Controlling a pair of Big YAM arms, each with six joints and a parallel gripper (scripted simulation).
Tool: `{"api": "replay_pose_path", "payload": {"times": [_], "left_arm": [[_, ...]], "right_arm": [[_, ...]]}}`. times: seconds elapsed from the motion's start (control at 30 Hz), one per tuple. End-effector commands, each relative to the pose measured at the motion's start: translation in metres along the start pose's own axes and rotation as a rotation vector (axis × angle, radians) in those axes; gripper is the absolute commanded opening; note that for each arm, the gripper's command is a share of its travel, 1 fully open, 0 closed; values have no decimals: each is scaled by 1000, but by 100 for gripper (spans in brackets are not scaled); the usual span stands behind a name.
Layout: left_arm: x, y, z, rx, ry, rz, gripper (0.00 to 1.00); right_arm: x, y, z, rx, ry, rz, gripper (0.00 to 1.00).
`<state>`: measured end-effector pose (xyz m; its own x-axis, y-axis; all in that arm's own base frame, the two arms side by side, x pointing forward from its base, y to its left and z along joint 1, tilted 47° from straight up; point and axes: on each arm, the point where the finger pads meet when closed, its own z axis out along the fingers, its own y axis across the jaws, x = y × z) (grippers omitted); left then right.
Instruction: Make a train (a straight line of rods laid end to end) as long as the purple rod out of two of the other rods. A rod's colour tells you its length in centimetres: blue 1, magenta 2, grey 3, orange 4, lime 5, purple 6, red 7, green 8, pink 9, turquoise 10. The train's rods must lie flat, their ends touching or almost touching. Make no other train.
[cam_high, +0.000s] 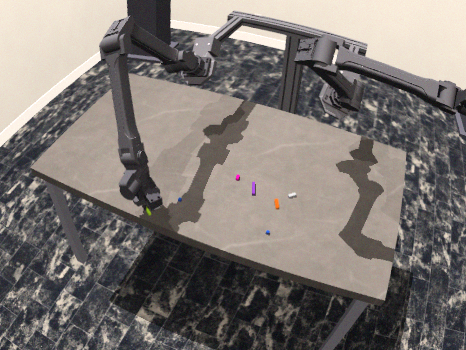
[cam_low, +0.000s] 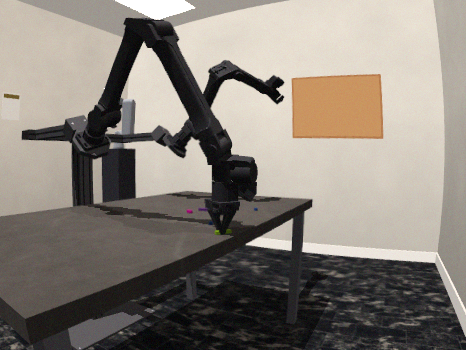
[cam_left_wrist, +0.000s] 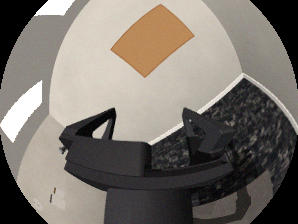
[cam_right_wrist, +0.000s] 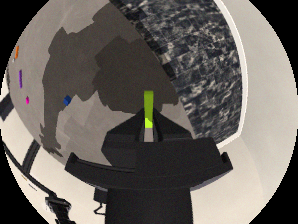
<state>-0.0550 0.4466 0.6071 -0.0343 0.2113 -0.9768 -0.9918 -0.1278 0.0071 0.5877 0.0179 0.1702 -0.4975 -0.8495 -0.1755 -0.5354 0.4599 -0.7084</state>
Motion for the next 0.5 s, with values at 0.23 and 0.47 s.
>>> {"api": "replay_pose_path", "payload": {"times": [0.23,0.47], "left_arm": [[-8,4,-6,-5,-23,-6,100],[-8,4,-6,-5,-23,-6,100]], "right_arm": [[-5,-13,-8,19,-13,-5,4],[-6,-2,-46,8,-16,2,4]]}}
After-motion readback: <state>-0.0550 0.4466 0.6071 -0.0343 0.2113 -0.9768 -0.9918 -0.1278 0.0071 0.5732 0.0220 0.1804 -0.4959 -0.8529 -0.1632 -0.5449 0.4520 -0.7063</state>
